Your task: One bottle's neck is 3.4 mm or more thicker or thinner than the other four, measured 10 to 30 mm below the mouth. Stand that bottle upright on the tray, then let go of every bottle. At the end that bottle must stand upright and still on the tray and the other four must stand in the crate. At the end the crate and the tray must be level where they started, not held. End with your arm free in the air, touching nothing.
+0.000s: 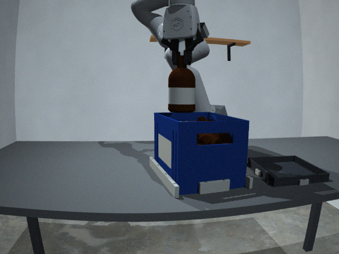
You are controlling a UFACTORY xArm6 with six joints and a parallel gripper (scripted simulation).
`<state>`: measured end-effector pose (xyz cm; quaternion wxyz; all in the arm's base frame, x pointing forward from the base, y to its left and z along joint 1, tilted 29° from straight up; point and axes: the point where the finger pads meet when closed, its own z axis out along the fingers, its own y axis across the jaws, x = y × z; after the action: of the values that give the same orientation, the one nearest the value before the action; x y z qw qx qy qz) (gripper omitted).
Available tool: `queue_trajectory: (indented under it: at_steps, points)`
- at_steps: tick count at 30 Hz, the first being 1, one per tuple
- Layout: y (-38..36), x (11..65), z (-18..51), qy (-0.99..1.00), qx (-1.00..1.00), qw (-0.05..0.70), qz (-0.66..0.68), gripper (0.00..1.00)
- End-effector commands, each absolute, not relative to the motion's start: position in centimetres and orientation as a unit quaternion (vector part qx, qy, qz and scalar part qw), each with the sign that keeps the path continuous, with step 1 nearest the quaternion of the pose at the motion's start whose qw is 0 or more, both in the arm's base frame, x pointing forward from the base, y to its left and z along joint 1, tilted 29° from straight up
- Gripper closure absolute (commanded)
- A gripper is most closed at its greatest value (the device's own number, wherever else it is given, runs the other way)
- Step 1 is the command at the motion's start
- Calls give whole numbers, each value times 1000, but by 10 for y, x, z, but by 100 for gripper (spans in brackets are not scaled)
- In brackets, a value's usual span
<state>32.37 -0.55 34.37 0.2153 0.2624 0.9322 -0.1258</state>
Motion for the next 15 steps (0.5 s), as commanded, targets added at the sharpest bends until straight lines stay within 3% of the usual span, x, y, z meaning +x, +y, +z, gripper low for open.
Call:
queue_trajectory:
  at_steps: [1,15]
  points:
    - [-5,324,345,932,263,217,-125,100]
    - [-3,324,345,932,263,217,-125,100]
